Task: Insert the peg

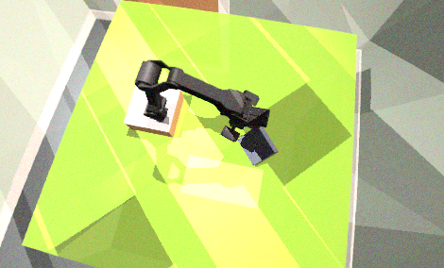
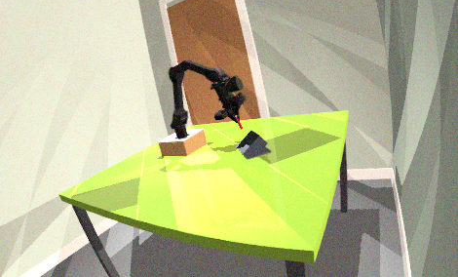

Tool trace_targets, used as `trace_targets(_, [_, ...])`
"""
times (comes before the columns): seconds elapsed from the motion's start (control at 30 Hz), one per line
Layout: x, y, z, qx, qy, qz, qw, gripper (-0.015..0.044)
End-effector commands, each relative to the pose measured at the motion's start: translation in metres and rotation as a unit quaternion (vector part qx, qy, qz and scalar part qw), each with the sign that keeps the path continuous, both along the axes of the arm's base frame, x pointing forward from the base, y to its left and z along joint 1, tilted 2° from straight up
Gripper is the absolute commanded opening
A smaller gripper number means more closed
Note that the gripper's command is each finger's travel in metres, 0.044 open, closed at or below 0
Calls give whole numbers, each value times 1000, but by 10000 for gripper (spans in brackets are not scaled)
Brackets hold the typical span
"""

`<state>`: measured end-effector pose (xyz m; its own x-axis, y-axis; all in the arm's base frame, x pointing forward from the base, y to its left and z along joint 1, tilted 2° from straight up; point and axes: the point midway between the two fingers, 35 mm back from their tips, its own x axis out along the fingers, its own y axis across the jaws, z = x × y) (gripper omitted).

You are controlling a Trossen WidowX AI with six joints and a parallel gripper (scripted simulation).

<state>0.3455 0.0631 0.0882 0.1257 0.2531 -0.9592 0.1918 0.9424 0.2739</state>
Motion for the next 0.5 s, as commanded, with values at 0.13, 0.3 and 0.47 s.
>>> trace_targets(0.13, [3,-6,2,4,-15,29,999,0])
trace_targets(0.3, [4,-10,3,5,-24,45,999,0])
trace_targets(0.47, [5,-15,4,6,-33,62,998,0])
